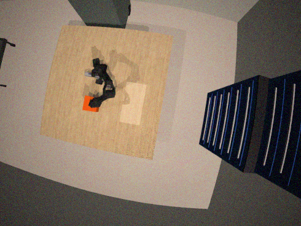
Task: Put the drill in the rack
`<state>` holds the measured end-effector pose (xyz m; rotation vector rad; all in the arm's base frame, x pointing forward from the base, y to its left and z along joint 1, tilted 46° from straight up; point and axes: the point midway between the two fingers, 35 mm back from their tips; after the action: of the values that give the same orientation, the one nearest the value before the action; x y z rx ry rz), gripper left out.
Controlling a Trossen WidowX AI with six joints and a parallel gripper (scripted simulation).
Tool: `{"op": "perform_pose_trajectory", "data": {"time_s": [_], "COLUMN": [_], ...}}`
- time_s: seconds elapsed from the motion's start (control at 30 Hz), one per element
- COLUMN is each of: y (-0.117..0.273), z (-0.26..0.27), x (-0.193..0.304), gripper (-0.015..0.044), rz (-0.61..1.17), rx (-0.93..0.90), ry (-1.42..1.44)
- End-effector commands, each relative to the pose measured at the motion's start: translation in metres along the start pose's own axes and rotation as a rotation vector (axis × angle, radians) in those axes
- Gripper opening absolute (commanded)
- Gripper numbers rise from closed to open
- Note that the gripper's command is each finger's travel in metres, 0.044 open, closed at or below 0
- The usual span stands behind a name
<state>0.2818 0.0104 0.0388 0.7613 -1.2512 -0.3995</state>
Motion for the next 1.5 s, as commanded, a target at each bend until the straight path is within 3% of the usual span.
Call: {"op": "perform_pose_trajectory", "data": {"time_s": [0.0, 1.07, 1.47], "y": [-0.009, -0.049, -0.046], "z": [0.002, 0.002, -0.001], "x": [-0.002, -0.012, -0.011], "gripper": [0.0440, 0.0440, 0.0125], "rz": [0.006, 0.008, 0.003], "rx": [-0.010, -0.011, -0.003], "ry": [0.010, 0.009, 0.000]}}
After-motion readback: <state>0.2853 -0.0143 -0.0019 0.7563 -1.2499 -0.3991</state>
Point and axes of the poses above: the point midway between the two fingers, 35 mm back from their tips, its own y axis back along the fingers, its own z axis across the jaws, x = y × z, and after that the axes turned 14 degrees about y, right-handed
